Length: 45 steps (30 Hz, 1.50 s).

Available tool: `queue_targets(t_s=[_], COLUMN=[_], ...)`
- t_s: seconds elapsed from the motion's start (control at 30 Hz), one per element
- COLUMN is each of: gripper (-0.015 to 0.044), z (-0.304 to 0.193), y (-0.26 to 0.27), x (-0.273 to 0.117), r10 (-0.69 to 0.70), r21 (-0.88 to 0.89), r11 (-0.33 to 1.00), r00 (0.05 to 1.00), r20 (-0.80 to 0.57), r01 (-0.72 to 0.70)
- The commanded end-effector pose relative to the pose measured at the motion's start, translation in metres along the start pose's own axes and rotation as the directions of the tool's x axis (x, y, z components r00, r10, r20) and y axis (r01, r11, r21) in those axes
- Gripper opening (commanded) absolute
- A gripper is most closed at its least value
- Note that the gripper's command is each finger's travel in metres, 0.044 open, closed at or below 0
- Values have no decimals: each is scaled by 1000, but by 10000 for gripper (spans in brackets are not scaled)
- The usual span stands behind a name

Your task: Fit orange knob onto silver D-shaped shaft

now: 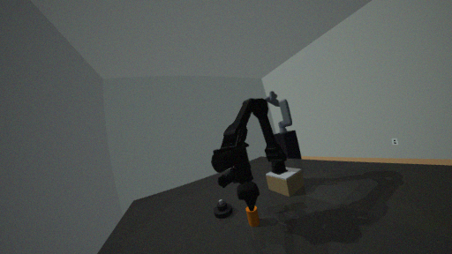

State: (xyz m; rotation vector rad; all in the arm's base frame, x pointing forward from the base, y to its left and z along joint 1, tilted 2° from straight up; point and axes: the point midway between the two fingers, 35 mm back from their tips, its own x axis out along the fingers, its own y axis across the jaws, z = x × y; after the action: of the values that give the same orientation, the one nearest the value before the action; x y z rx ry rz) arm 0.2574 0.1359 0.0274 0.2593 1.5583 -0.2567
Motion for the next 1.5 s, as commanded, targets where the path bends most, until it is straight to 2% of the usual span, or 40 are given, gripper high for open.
queue_targets(t_s=[0.0, 1.47], gripper=[440, 440], z=[-1, -1], y=[-2, -2], x=[8, 75], r10=[-7, -7], r21=[4, 4], r11=[1000, 1000], r00=[1000, 1000], r20=[0, -1], r01=[7, 7])
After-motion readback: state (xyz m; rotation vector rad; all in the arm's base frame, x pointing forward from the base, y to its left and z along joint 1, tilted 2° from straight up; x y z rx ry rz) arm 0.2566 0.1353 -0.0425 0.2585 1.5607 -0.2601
